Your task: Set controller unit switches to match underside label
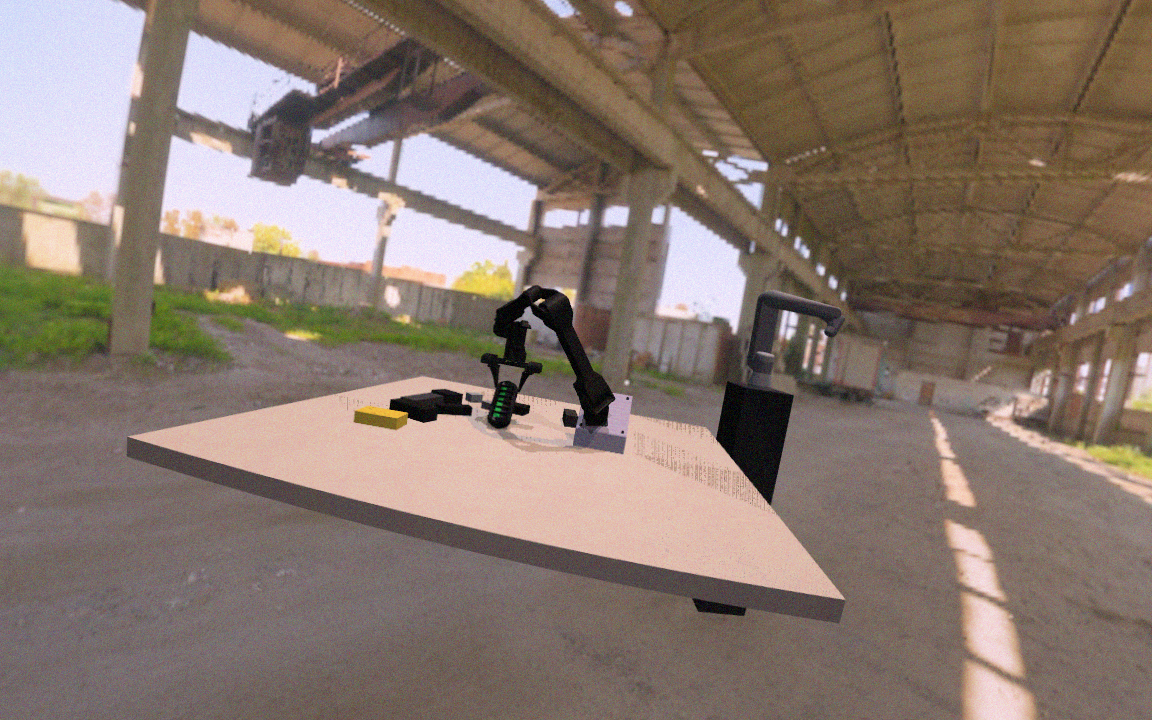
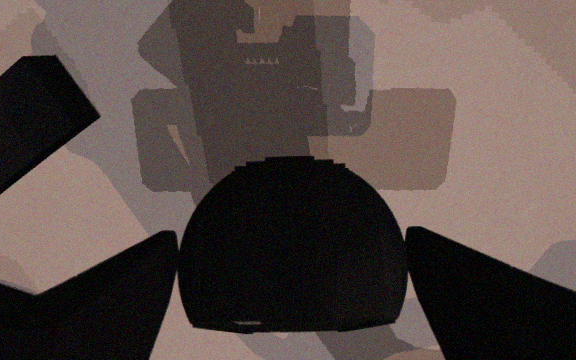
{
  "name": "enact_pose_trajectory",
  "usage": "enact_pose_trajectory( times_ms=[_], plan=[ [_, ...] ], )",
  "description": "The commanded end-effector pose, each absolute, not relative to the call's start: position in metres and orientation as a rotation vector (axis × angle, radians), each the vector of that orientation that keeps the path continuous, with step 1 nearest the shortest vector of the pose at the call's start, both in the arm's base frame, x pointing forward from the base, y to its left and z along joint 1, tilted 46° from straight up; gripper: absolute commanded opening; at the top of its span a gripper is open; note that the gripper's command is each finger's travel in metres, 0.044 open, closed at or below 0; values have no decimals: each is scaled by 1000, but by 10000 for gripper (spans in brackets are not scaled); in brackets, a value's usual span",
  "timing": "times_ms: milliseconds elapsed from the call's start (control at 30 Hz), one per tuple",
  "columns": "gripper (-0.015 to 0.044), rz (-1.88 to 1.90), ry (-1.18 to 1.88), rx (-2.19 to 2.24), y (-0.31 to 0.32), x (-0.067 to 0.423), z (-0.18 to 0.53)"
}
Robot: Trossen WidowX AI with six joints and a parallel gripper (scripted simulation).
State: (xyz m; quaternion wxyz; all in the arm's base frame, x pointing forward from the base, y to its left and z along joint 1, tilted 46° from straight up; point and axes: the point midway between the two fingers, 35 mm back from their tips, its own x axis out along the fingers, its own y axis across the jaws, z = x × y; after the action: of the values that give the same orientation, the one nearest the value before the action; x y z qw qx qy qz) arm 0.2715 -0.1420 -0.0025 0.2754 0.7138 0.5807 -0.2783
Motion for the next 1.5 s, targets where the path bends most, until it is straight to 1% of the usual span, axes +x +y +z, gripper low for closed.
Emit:
enact_pose_trajectory(
  times_ms=[0, 1467],
  plan=[
    [338, -740, 1589, 1910, -136, 273, -8],
    [338, -739, 1588, 1909, -137, 275, -42]
  ],
)
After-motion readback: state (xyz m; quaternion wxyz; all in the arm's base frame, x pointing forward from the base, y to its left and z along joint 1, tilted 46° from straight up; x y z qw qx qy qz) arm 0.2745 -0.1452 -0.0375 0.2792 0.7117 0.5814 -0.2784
